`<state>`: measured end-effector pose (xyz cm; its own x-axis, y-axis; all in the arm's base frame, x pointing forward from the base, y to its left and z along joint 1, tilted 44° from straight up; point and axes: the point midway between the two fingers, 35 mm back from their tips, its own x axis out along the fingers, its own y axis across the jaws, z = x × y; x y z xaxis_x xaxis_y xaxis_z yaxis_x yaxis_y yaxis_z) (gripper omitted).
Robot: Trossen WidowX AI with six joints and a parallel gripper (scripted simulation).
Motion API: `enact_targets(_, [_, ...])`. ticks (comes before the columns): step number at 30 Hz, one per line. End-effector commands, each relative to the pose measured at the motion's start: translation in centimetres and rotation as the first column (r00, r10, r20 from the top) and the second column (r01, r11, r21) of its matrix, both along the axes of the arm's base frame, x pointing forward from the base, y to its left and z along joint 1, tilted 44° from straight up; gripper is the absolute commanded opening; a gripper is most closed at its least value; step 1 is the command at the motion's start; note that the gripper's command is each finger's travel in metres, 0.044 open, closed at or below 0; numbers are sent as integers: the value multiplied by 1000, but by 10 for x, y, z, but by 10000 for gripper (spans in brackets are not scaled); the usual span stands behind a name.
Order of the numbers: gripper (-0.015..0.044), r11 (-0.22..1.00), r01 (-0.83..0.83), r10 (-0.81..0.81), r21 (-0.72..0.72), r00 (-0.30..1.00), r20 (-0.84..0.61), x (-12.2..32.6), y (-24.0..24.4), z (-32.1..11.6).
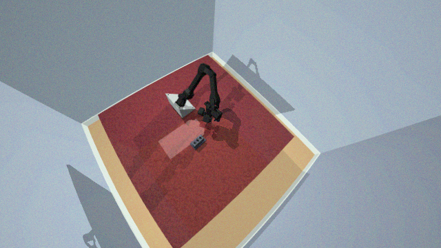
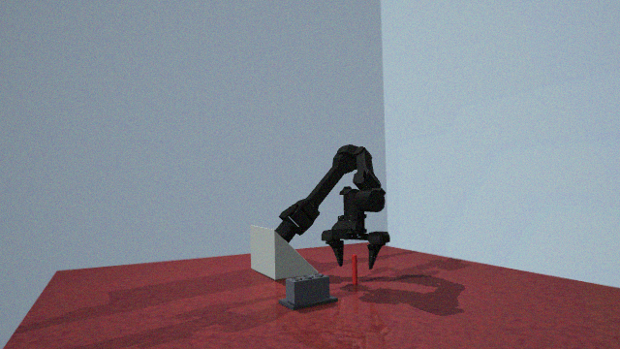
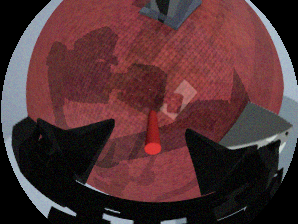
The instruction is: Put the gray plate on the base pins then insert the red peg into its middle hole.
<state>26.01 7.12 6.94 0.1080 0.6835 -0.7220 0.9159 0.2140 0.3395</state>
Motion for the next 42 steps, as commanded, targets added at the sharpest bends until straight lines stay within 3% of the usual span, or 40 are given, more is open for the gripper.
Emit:
enact_targets(1, [388,1000,4,-4,5,1000,-8,-2,2,-3])
enact_targets(16, [0,1000,4,-4,5,1000,-8,-2,2,-3])
enact_targets(42, [0,1000,5,-5,-3,1000,-9,-1,-17,13])
